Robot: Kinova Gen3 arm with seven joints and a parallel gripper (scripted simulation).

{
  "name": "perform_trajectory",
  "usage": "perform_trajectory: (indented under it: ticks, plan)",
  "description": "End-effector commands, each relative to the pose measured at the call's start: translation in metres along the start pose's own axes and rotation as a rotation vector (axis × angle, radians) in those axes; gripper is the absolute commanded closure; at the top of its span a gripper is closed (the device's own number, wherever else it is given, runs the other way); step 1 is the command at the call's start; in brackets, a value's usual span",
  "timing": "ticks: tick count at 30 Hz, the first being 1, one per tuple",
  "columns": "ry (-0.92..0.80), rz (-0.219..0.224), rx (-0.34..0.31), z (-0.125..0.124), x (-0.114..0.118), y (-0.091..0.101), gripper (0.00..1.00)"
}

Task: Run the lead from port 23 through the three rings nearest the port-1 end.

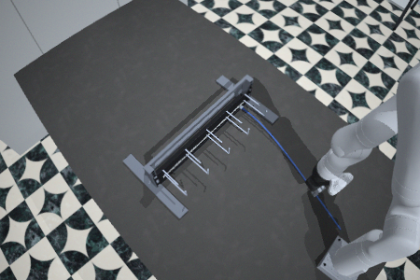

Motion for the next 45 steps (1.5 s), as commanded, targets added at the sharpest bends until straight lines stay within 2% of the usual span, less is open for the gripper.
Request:
perform_trajectory:
  ticks: [1, 30, 45]
  plan:
    - [0.0, 0.0, -0.001, 0.0003, 0.0001, 0.0002, 1.0]
    - [0.0, 0.0, -0.001, 0.0003, 0.0001, 0.0005, 1.0]
    - [0.0, 0.0, -0.001, 0.0003, 0.0001, 0.0078, 1.0]
Point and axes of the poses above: the point where the finger pads meet when closed, its own y axis back along the fingers, its own x axis across the jaws, z = x × y, the point moved 1 cm from there along y, back along the fingers
